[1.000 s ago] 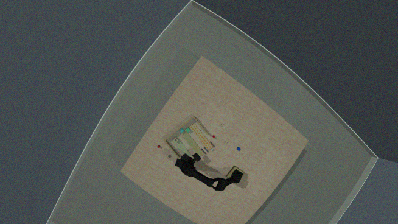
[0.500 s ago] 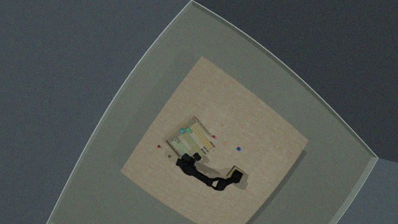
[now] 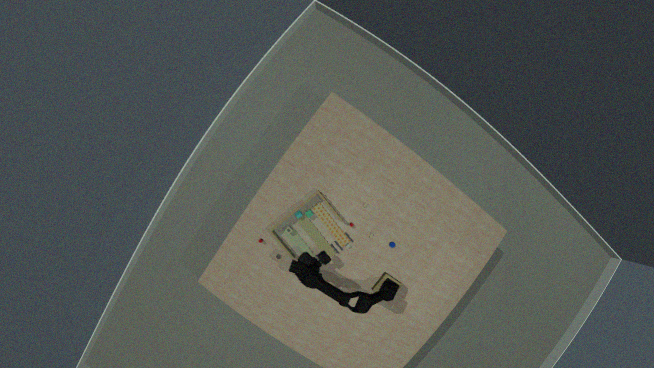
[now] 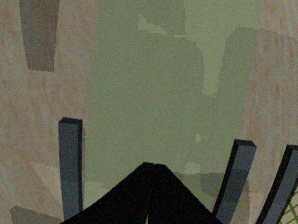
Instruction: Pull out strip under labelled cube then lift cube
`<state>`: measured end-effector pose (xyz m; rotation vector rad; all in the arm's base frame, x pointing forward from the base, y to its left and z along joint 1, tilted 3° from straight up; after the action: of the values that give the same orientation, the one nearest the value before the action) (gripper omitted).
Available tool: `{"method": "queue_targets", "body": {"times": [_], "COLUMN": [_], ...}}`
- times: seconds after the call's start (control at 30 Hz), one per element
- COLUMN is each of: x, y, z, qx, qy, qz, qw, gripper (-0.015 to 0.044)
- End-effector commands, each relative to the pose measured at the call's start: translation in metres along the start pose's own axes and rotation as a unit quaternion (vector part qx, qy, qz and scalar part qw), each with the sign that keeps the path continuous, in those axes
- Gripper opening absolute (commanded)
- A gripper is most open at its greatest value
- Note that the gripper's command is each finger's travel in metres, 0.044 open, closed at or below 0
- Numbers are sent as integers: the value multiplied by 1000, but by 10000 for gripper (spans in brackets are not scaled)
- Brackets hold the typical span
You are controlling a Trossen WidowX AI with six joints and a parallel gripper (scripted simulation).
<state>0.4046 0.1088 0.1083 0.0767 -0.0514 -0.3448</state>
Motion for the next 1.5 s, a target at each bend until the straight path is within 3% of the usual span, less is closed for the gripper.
{"method": "queue_targets", "body": {"times": [0.0, 1.47], "x": [0, 1], "y": [0, 1], "z": [-1, -5], "qx": [-2, -1], "qy": [-1, -1], "qz": [-3, -3], "qw": [1000, 1000], "gripper": [0, 0]}}
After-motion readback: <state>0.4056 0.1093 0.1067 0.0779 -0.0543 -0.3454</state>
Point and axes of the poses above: the point midway between the two fingers, 35 mm back from their tips, its own z axis back along the fingers, its own y axis across the jaws, x = y × z, the point moved 7 cm from there along z, back along the fingers, and after that the axes turned 2 degrees about -z, right-handed, at the moved point
